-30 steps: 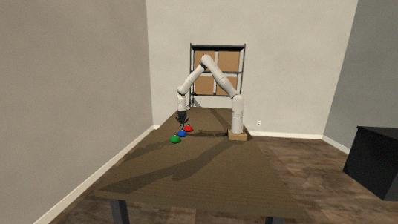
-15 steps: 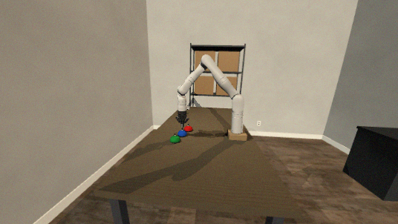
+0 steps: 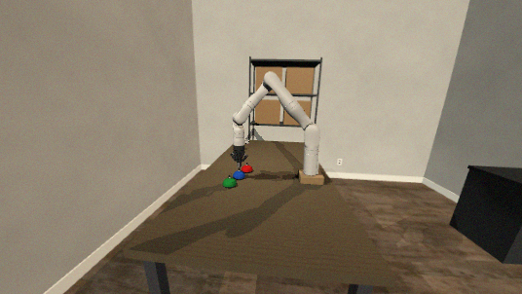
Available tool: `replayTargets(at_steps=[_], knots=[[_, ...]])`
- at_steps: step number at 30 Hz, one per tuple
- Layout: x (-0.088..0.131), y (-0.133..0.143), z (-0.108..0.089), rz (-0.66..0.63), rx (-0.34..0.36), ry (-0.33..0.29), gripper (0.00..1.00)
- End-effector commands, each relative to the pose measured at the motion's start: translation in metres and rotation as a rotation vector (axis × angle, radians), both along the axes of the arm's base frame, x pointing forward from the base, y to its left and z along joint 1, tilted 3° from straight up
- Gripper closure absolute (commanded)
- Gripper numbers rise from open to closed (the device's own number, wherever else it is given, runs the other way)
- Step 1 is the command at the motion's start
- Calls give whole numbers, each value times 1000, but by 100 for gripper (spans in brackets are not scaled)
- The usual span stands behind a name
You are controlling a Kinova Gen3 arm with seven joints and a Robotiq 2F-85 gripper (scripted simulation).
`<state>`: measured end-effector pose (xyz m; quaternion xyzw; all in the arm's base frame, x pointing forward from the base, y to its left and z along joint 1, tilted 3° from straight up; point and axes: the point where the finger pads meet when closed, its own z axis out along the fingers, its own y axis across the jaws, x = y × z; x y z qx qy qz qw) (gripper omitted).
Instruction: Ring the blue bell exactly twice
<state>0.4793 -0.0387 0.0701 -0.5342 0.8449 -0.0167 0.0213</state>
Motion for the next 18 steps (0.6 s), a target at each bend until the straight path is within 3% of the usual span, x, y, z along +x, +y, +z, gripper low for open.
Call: replayTargets(at_steps=[1, 18], knots=[[1, 1, 3, -2, 0, -2, 100], [3, 0, -3, -3, -2, -7, 100]])
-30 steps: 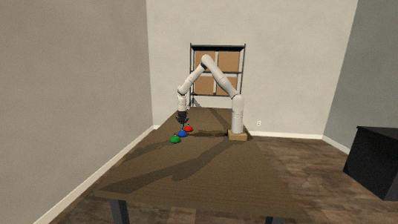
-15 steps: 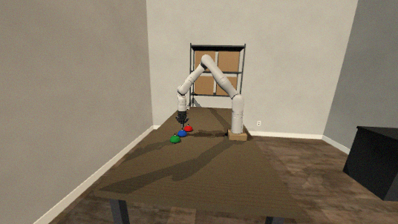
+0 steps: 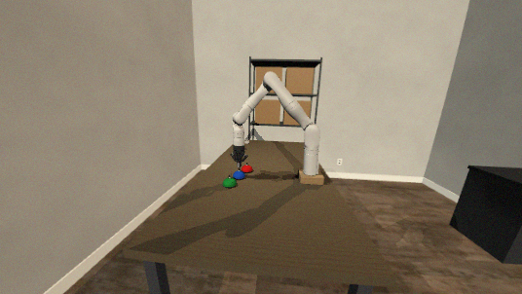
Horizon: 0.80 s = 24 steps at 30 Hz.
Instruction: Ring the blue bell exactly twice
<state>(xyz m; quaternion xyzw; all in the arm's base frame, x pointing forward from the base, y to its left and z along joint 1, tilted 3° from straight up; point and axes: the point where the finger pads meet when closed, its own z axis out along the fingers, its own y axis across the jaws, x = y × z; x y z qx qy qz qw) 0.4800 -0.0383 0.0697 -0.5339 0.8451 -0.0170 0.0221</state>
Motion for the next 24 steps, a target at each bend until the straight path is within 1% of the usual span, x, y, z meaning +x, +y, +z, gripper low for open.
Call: replayTargets(at_steps=[1, 9, 24], knots=[[2, 0, -4, -2, -3, -4, 100], [1, 1, -9, -1, -1, -2, 100], [0, 0, -9, -3, -1, 1, 100]])
